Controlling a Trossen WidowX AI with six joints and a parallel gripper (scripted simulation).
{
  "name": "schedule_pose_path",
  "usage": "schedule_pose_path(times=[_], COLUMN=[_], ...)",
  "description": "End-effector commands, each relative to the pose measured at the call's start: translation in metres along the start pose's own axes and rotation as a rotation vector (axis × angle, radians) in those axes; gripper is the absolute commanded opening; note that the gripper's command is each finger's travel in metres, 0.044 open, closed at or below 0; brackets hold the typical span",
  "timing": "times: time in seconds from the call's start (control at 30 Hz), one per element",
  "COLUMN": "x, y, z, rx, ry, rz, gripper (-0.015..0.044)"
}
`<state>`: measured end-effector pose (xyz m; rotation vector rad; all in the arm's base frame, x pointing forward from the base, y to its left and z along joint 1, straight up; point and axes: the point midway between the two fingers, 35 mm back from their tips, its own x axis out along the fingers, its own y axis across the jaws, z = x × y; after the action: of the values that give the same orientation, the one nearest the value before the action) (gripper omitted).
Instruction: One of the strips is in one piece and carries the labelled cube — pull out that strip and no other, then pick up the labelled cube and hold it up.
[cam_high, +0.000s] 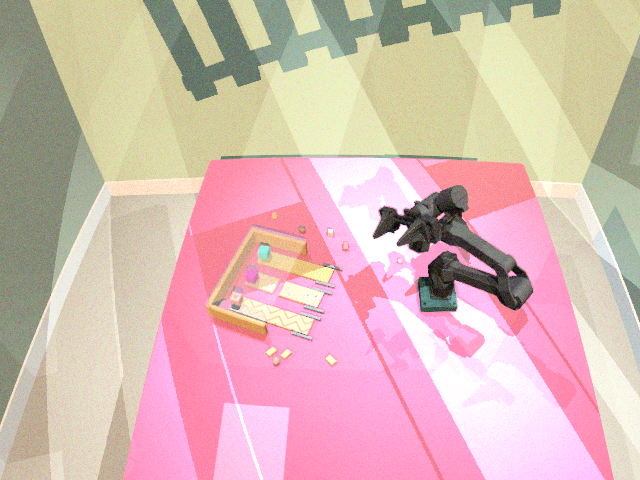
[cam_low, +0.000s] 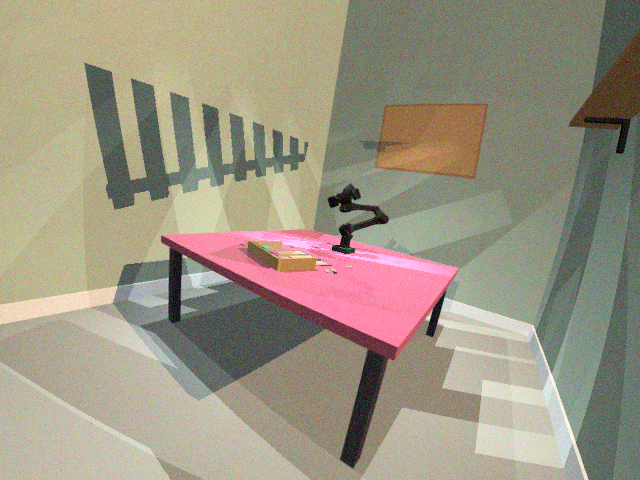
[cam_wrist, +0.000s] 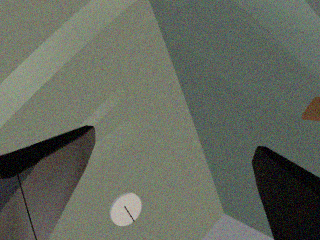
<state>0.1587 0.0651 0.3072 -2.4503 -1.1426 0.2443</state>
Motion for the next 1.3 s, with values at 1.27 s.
schedule_pose_path(times=[1.27], x=[0.066], y=[0.173], z=[0.038], rx=[2.595], ry=[1.242], rz=[0.548], gripper=[0.04])
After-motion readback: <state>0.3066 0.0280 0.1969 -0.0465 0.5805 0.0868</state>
